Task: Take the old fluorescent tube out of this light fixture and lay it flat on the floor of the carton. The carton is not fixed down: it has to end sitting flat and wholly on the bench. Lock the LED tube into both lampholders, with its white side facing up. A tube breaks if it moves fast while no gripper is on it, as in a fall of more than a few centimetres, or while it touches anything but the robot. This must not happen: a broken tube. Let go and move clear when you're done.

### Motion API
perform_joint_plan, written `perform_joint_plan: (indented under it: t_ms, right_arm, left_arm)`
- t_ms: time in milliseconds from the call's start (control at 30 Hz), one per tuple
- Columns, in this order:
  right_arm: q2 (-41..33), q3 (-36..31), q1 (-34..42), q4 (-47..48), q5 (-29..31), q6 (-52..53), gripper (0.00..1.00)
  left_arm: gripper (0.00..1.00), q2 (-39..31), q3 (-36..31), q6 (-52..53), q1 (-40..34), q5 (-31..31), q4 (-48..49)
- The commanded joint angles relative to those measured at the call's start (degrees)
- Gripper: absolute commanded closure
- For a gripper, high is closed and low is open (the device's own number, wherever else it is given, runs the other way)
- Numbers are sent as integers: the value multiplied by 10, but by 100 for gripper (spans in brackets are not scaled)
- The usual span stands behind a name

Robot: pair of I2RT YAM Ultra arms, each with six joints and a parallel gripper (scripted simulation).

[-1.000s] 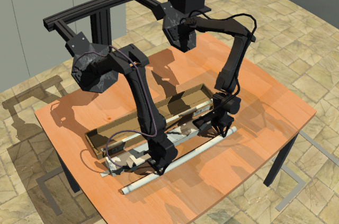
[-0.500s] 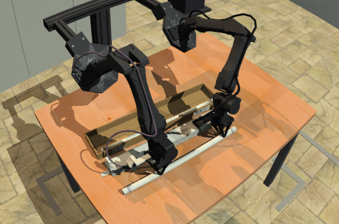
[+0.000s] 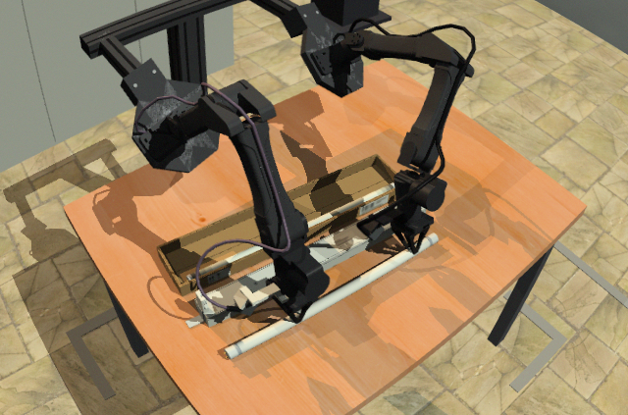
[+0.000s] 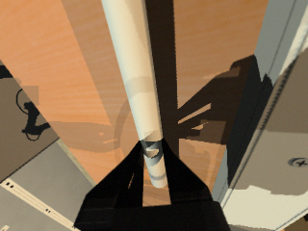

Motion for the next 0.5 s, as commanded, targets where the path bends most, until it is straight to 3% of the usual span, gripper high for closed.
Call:
perform_joint_plan:
  t_ms: [0,467]
  right_arm:
    - [-26,1,-1,-16,10,-4,89]
    - [-49,-19,-1,-7,11,-5,89]
  left_arm:
    - [89,-24,-2,-10,-21,-11,-14]
    - [89,-41,-24,-16,-32,-18,-3]
